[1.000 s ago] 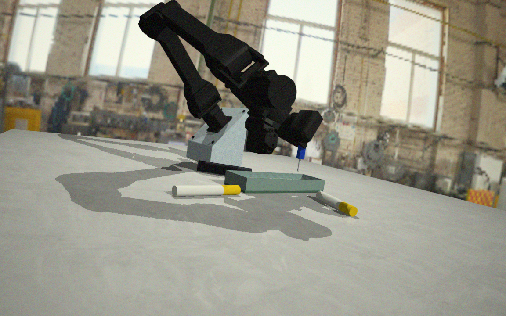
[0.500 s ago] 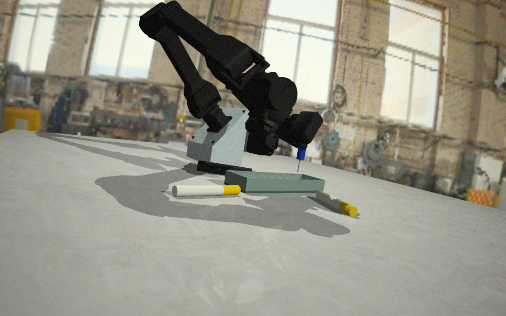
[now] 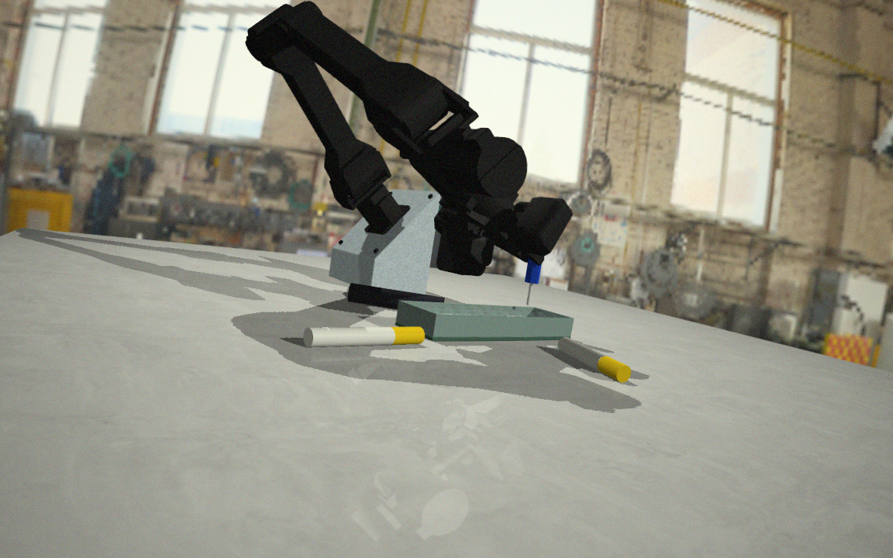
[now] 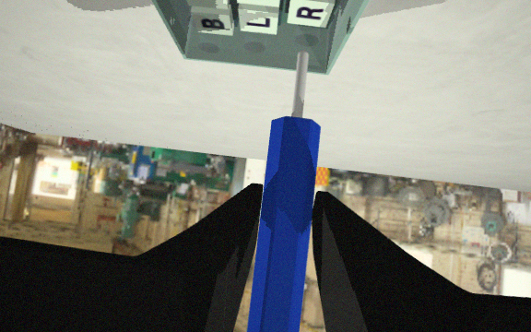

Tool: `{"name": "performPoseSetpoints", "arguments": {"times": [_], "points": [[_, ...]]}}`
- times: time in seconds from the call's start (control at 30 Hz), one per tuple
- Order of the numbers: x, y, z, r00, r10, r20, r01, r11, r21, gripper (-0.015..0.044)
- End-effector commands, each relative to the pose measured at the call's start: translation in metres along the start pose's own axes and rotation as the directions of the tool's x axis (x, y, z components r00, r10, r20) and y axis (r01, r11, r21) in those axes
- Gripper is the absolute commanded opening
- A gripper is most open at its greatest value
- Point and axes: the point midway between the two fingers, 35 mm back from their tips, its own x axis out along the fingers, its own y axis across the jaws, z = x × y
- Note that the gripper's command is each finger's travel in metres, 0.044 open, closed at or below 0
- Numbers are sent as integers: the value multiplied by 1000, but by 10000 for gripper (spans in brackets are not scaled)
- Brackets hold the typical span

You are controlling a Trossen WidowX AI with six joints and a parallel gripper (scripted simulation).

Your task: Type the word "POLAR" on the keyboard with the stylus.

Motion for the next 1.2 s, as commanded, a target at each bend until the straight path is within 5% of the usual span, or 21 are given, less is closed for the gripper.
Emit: {"name": "performPoseSetpoints", "arguments": {"times": [0.0,1.17], "points": [[1,1,0,1000,0,-4,0,1000,-4,81],[10,1,16,1000,0,-3,0,1000,-4,81]]}}
